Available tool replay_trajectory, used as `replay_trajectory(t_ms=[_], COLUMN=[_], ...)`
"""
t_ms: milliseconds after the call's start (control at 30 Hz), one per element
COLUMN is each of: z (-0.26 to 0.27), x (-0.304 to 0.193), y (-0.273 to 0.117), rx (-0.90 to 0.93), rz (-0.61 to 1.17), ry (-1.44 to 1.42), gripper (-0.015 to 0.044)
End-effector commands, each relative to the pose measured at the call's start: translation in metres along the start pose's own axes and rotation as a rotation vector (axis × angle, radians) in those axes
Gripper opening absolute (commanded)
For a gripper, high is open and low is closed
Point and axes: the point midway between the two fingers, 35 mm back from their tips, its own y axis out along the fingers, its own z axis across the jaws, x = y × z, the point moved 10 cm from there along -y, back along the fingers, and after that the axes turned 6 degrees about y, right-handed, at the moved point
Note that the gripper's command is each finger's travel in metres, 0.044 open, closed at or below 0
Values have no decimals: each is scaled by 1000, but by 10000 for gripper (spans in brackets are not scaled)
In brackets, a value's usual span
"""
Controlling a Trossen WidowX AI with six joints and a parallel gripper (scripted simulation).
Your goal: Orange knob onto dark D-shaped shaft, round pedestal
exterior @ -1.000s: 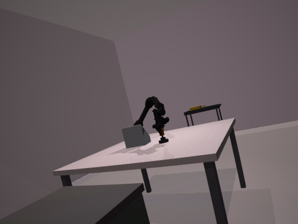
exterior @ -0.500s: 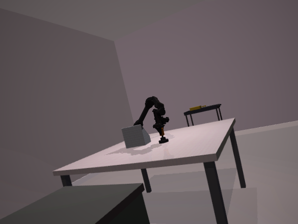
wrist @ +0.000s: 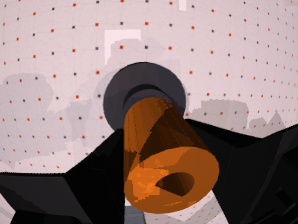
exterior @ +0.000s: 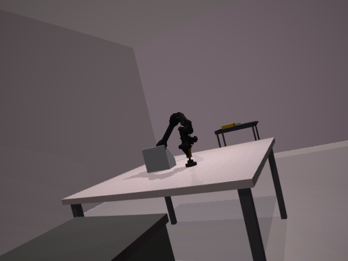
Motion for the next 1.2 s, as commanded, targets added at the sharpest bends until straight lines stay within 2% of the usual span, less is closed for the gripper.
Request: replay_trajectory(t_ms=[0,1167], z=[-1,0], x=[0,-1], y=[0,4], rx=[1,1], rz=[-1,-1], ry=[-5,-21], gripper=[0,0])
